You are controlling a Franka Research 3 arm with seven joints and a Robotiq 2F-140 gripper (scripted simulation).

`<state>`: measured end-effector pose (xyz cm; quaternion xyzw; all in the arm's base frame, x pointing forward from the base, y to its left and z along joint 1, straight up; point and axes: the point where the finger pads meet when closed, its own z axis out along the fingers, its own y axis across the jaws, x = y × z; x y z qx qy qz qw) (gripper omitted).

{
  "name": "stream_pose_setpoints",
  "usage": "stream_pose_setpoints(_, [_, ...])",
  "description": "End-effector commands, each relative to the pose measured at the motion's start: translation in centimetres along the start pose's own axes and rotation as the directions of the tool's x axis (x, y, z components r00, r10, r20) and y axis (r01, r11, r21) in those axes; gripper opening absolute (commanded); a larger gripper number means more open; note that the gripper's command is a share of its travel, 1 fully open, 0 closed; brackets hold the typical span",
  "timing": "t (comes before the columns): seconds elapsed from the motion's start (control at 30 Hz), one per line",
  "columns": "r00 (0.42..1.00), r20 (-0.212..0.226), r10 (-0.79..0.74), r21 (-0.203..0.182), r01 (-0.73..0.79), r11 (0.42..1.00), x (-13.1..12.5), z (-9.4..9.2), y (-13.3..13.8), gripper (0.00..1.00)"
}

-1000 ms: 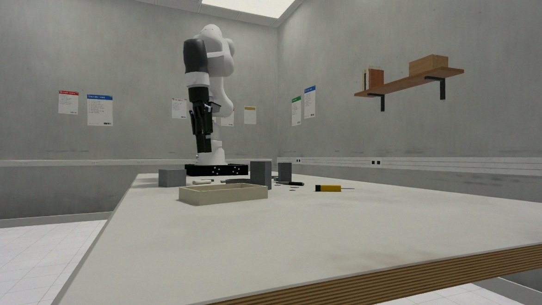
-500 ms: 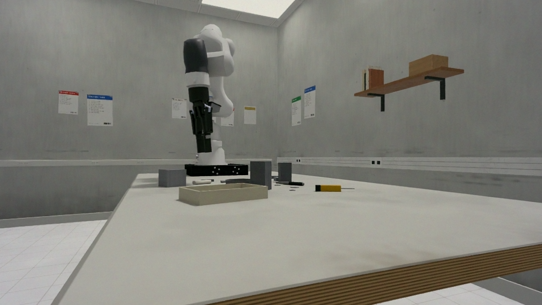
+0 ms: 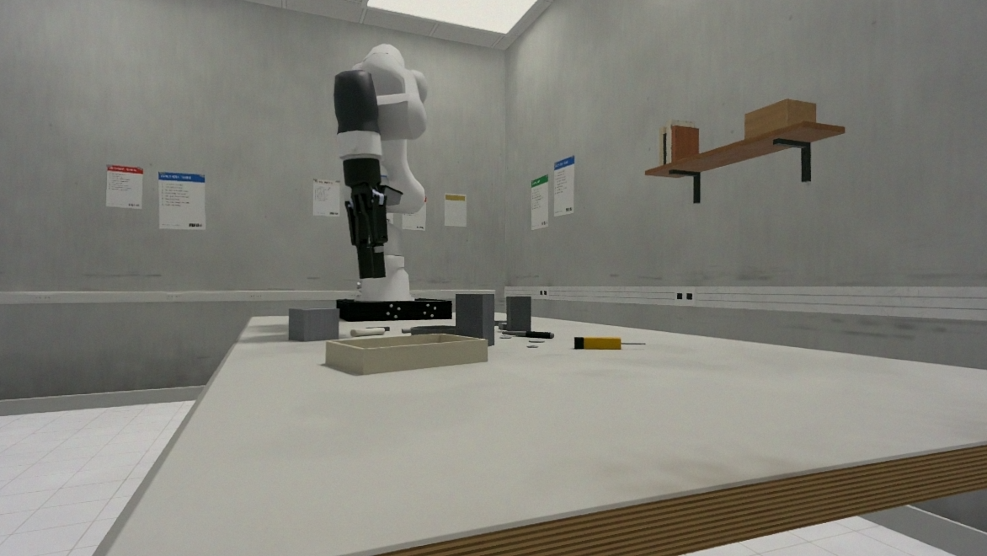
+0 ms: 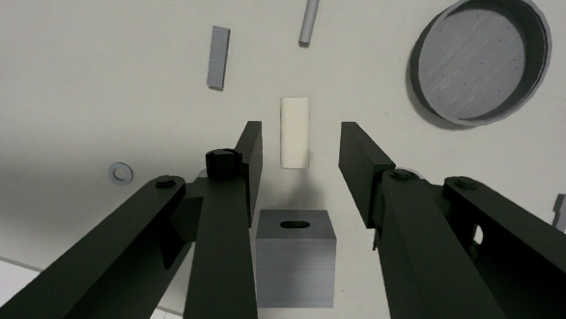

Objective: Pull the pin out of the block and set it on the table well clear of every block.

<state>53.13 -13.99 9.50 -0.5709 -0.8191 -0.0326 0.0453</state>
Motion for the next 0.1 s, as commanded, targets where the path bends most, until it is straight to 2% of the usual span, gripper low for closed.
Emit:
stream_pose_setpoints(0.0, [1.000, 0.000, 0.001, 0.003, -0.001, 1.000, 0.02, -0.05, -0.07, 0.37])
stream_pose_setpoints(0.07, [1.000, 0.000, 0.001, 0.003, -0.001, 1.000, 0.02, -0.05, -0.07, 0.37])
